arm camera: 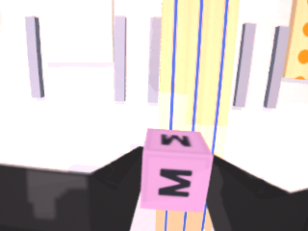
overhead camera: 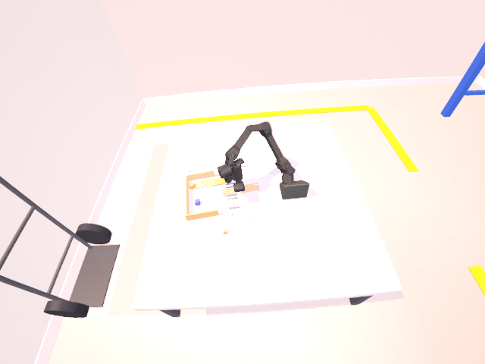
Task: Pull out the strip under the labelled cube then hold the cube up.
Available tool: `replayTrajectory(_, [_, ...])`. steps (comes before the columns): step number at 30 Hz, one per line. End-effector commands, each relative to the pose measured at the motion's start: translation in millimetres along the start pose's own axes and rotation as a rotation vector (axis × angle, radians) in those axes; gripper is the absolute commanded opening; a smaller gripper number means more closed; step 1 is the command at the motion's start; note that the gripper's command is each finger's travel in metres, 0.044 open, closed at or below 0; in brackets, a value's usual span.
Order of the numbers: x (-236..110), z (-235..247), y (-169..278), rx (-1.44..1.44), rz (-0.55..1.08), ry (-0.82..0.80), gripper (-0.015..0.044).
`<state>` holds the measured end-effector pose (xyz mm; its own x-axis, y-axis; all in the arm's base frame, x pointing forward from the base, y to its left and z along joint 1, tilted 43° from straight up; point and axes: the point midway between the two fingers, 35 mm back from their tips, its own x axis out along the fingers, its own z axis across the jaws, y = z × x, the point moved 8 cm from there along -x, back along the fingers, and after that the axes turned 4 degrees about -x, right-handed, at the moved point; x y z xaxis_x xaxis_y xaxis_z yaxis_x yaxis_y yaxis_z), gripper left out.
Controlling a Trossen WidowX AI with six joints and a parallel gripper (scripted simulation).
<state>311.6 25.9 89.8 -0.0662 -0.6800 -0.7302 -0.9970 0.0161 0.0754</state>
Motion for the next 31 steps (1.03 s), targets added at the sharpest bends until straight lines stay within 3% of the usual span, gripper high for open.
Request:
replayTrajectory(1, [-12.5, 1.1, 3.8, -0.001, 0.003, -0.003, 0.0000])
replayTrajectory(6, [-33.6, 1.1, 4.3, -0.001, 0.003, -0.003, 0.0000])
replayTrajectory(31, [-33.6, 1.1, 4.3, -0.001, 0.003, -0.003, 0.0000])
